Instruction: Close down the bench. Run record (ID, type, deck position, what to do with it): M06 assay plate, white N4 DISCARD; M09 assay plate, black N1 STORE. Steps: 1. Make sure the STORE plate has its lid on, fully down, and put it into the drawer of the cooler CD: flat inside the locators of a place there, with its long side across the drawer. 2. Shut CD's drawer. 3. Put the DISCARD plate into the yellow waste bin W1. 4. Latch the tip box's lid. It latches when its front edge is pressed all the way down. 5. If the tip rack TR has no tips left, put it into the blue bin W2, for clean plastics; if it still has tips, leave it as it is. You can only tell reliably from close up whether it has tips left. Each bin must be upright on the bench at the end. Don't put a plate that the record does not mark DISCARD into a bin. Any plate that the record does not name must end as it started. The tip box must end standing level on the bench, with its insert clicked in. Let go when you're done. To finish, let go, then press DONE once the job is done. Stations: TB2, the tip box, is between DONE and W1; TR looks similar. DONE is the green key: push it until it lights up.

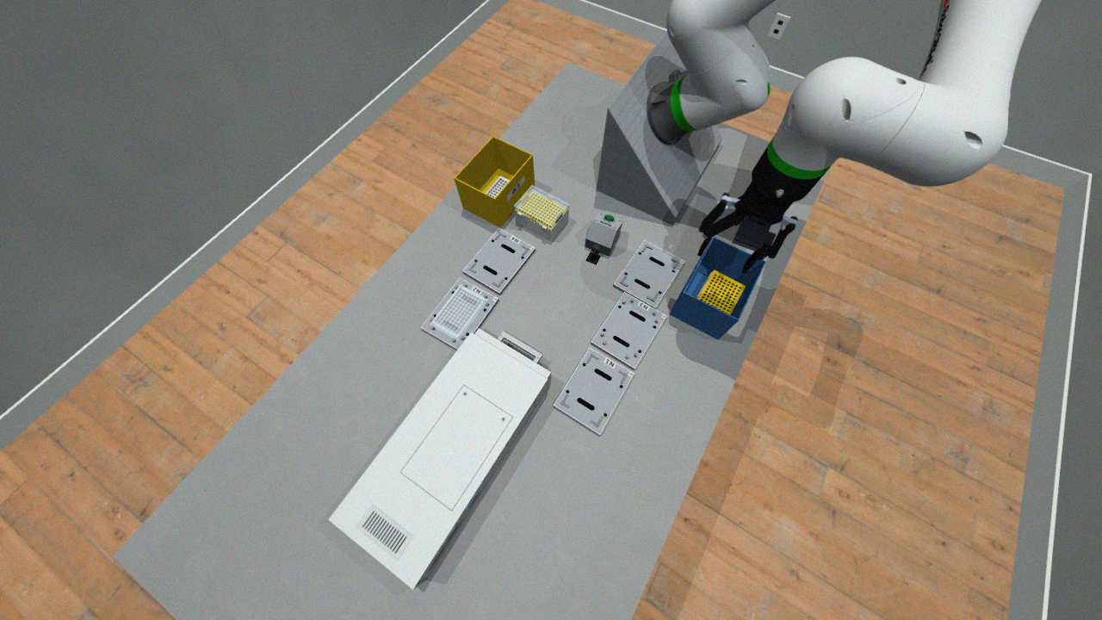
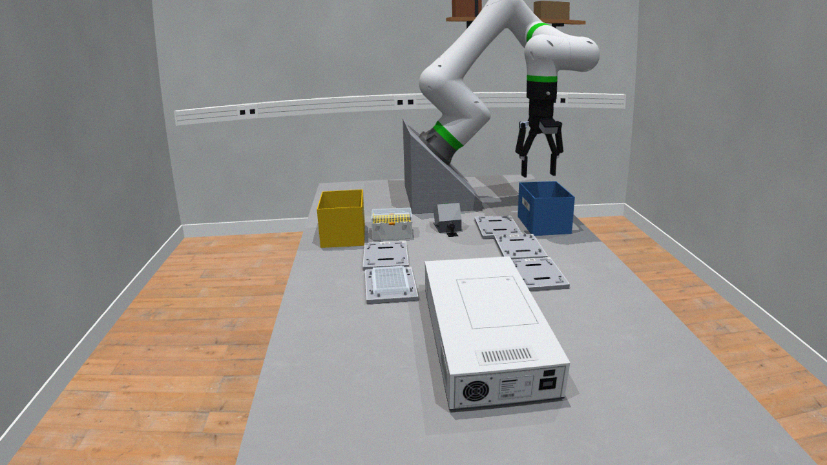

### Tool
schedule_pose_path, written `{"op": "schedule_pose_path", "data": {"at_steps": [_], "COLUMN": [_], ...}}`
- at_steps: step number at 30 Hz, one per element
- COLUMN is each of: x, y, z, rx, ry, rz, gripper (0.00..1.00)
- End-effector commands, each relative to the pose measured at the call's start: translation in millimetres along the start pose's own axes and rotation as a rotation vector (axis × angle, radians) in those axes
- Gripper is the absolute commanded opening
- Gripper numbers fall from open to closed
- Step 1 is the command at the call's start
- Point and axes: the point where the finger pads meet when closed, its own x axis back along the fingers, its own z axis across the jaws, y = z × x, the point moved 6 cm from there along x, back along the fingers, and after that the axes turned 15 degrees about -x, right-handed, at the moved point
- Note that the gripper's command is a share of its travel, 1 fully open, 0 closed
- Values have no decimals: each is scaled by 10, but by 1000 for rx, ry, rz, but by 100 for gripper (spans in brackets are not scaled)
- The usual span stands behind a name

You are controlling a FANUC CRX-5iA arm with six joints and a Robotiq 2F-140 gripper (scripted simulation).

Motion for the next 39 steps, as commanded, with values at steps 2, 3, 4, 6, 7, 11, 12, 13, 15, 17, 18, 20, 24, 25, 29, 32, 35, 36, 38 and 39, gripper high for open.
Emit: {"op": "schedule_pose_path", "data": {"at_steps": [2, 3, 4, 6, 7, 11, 12, 13, 15, 17, 18, 20, 24, 25, 29, 32, 35, 36, 38, 39], "x": [19, 21, 23, 28, 28, 35, 37, 40, 44, 49, 51, 56, 63, 63, 73, 80, 87, 89, 94, 96], "y": [-10, -11, -12, -13, -13, -16, -16, -17, -18, -20, -21, -22, -24, -24, -27, -29, -32, -32, -34, -34], "z": [216, 256, 296, 375, 375, 495, 535, 575, 655, 735, 775, 855, 975, 975, 1135, 1254, 1374, 1414, 1494, 1534], "rx": [5, 5, 5, 5, 5, 5, 5, 5, 5, 5, 5, 5, 5, 5, 5, 5, 5, 5, 5, 5], "ry": [-3, -3, -3, -3, -3, -3, -3, -3, -3, -3, -3, -3, -3, -3, -3, -3, -3, -3, -3, -3], "rz": [0, 0, 0, 0, 0, 0, 0, 0, 0, 0, 0, 0, 0, 0, 0, 0, 0, 0, 0, 0], "gripper": [65, 64, 64, 63, 63, 62, 61, 61, 60, 10, 10, 10, 10, 10, 10, 10, 10, 10, 10, 10]}}
